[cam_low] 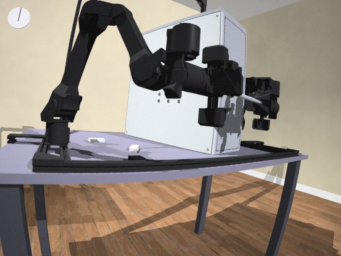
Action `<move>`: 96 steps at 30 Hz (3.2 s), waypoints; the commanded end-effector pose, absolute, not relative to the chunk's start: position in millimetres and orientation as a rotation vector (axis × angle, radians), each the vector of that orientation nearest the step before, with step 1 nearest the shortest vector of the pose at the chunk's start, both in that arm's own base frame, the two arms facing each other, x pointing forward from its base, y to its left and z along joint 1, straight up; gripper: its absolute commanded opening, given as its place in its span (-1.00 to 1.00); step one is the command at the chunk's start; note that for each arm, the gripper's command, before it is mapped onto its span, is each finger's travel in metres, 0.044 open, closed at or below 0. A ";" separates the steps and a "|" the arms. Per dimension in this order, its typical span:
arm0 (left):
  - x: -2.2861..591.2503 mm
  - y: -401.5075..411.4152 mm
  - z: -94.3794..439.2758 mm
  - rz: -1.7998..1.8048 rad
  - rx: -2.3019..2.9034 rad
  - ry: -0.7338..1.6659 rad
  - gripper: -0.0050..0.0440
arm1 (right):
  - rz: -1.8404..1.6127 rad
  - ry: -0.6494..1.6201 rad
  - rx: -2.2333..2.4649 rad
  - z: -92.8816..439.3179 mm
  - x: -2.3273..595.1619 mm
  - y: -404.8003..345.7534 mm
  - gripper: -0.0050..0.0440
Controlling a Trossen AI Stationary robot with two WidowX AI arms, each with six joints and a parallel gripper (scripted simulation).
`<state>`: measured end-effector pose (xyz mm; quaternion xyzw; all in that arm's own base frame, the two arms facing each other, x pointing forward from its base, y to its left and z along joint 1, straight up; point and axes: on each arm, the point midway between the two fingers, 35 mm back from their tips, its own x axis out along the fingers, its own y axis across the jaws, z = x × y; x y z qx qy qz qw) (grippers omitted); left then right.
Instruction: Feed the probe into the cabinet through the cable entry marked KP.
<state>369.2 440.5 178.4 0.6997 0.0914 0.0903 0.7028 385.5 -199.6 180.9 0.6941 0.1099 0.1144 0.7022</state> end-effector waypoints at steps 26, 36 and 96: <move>369.3 441.1 179.1 0.204 1.561 0.204 -0.80 | 0.244 0.243 1.557 177.5 413.9 -191.6 0.71; 369.3 441.1 179.1 0.204 1.561 0.204 -0.80 | 0.244 0.243 1.557 177.5 413.9 -191.6 -0.10; 306.2 433.3 180.4 0.203 1.560 0.204 1.00 | 0.244 0.243 1.557 177.5 413.9 -191.6 -0.80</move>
